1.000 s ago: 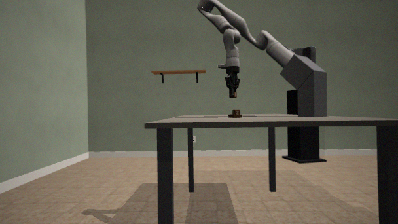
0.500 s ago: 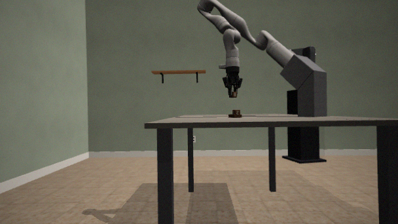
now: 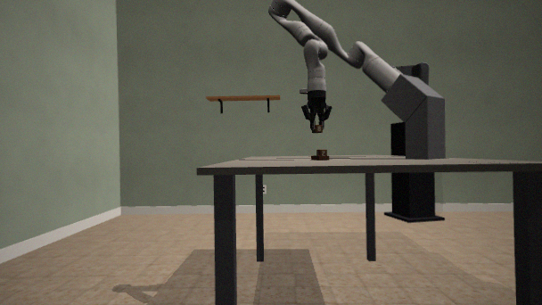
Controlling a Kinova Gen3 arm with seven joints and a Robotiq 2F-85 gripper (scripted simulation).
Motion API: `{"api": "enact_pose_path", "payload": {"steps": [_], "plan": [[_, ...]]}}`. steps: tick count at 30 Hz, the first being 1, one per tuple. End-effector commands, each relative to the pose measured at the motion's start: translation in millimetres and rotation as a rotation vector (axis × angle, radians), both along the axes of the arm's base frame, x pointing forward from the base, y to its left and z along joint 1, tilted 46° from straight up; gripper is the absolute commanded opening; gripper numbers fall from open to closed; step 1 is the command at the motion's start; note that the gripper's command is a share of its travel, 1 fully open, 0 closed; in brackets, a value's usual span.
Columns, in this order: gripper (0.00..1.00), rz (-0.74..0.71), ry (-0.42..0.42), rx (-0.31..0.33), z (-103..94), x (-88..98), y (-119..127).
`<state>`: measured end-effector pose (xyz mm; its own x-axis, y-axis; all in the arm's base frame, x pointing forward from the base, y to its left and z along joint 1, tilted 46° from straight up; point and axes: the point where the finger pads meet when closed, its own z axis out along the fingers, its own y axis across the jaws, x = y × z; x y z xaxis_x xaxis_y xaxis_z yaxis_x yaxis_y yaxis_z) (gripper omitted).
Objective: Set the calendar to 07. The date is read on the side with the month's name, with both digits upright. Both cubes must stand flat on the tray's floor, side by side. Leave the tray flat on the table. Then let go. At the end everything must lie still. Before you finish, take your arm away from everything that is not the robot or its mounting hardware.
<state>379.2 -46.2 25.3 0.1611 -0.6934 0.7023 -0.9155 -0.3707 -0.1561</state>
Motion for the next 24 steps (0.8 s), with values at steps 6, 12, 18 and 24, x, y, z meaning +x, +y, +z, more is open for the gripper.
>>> {"api": "enact_pose_path", "payload": {"steps": [6,12,18,24], "plan": [[0.28,-0.043,-0.040,0.024,0.2,0.1,0.4],[0.28,-0.065,-0.060,0.036,0.2,0.1,0.4],[0.28,-0.073,-0.067,0.040,0.3,0.1,0.4],[0.28,-0.078,-0.071,0.043,0.3,0.1,0.4]]}}
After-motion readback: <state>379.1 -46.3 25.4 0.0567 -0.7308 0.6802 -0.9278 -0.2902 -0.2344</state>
